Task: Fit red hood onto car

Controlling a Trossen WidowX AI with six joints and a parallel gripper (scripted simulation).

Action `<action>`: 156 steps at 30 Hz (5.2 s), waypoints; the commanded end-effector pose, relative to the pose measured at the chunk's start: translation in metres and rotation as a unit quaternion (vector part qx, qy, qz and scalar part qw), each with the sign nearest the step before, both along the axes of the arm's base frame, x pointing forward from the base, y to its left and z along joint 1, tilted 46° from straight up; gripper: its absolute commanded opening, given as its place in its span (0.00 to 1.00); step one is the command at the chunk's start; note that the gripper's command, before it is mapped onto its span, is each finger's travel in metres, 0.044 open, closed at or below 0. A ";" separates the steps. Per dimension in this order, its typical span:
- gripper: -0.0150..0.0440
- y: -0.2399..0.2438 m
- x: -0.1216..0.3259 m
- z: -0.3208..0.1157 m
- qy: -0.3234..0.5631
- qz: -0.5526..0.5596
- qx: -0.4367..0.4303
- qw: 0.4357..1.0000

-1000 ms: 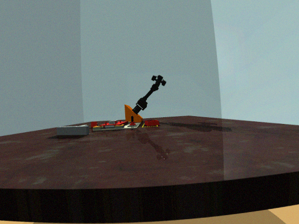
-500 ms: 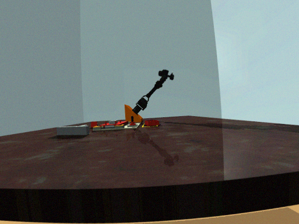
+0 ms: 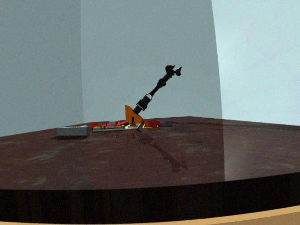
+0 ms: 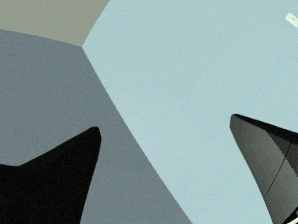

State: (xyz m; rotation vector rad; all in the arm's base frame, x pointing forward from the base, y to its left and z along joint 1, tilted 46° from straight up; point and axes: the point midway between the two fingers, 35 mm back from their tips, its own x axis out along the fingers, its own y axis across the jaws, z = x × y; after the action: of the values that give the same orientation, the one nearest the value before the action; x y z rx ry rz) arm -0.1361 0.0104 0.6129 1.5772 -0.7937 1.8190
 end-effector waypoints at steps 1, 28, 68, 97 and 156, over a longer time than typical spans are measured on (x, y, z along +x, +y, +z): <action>1.00 0.004 0.042 0.000 0.046 -0.042 -0.009 0.998; 1.00 0.016 0.307 -0.102 0.322 -0.307 -0.172 0.879; 1.00 0.025 0.425 -0.484 0.478 -0.349 -0.606 0.532; 1.00 0.035 0.425 -0.506 0.476 -0.341 -0.621 0.521; 1.00 0.063 0.433 -0.526 0.474 -0.343 -0.620 0.523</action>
State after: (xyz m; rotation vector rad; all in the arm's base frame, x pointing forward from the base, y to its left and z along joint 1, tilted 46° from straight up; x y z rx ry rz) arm 0.2973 0.0722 0.0894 0.7143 0.4201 0.3354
